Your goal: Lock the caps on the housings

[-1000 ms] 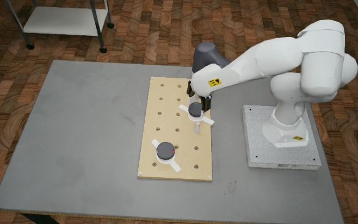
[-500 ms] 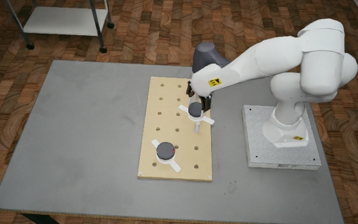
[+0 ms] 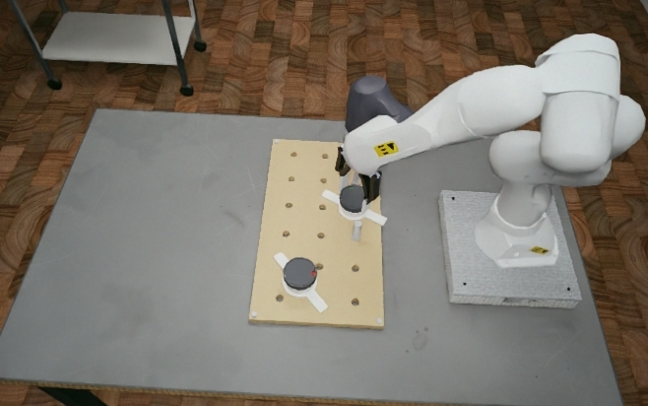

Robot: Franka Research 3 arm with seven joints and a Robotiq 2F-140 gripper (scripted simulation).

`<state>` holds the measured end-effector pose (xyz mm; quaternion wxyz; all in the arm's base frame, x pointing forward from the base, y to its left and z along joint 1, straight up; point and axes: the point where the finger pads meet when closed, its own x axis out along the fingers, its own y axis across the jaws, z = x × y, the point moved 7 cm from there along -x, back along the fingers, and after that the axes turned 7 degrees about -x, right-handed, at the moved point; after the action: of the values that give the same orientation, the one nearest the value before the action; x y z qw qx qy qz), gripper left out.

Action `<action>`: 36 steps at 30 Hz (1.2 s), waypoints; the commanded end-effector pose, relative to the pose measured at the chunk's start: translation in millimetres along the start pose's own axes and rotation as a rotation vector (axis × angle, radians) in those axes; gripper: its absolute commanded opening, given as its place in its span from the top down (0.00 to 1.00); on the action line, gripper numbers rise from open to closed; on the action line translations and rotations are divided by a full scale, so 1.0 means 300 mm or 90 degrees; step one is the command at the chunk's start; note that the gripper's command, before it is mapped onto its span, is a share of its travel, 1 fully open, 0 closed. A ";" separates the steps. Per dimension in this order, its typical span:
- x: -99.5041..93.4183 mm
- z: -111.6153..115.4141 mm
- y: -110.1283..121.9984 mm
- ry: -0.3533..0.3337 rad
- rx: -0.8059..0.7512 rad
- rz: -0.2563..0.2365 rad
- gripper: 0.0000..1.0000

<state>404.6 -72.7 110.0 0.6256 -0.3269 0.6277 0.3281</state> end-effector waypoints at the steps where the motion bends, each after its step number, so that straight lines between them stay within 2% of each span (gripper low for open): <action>1: 0.001 0.012 -0.009 -0.001 -0.003 -0.002 0.90; 36: 0.001 0.100 -0.118 -0.001 -0.003 -0.002 0.90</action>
<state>446.5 -70.5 110.4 0.6252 -0.3326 0.6239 0.3304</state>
